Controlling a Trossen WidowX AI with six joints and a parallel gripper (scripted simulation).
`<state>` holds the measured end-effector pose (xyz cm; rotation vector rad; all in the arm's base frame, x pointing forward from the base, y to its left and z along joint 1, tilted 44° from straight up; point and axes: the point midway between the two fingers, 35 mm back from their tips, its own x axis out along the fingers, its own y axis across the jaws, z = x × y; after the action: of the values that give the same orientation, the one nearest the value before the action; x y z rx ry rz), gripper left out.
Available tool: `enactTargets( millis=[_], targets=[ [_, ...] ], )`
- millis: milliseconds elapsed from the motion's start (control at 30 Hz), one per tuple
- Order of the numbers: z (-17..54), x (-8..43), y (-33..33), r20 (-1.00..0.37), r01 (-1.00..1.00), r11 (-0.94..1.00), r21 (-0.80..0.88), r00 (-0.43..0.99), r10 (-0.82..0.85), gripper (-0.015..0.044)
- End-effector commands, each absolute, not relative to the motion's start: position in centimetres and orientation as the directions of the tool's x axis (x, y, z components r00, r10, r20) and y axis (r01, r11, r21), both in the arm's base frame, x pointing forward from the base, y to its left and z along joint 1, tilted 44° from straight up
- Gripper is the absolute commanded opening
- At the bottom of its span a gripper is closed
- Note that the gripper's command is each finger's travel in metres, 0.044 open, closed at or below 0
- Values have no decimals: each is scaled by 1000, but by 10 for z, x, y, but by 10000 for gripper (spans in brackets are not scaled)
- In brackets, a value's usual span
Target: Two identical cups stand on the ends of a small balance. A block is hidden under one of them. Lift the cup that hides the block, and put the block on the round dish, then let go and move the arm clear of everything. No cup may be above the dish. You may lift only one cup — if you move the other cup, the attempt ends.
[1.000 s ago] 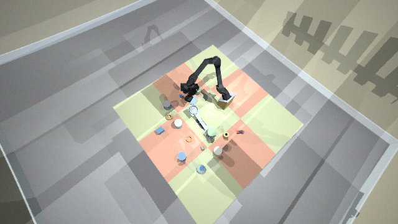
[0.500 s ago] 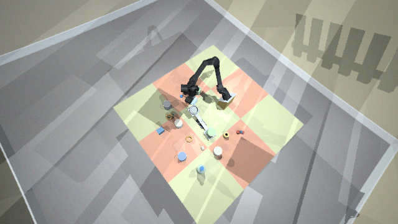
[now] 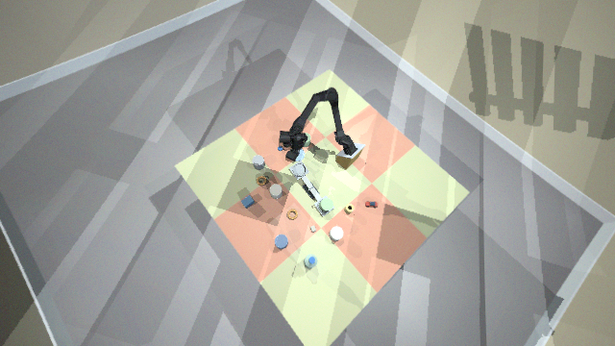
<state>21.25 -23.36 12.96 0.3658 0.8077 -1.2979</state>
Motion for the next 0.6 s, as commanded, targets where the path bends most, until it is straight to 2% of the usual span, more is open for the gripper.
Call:
enactTargets(
  millis=[0, 233, 300, 567],
  targets=[
    [130, 213, -234, -705, 946, 262, -192, 52, -707, 263],
    [132, 216, -231, -705, 940, 283, -191, 69, -706, 440],
    [138, 227, -224, -704, 922, 339, -189, 114, -701, 440],
    [158, 215, -202, -714, 937, 291, -192, 70, -697, 440]
  ],
)
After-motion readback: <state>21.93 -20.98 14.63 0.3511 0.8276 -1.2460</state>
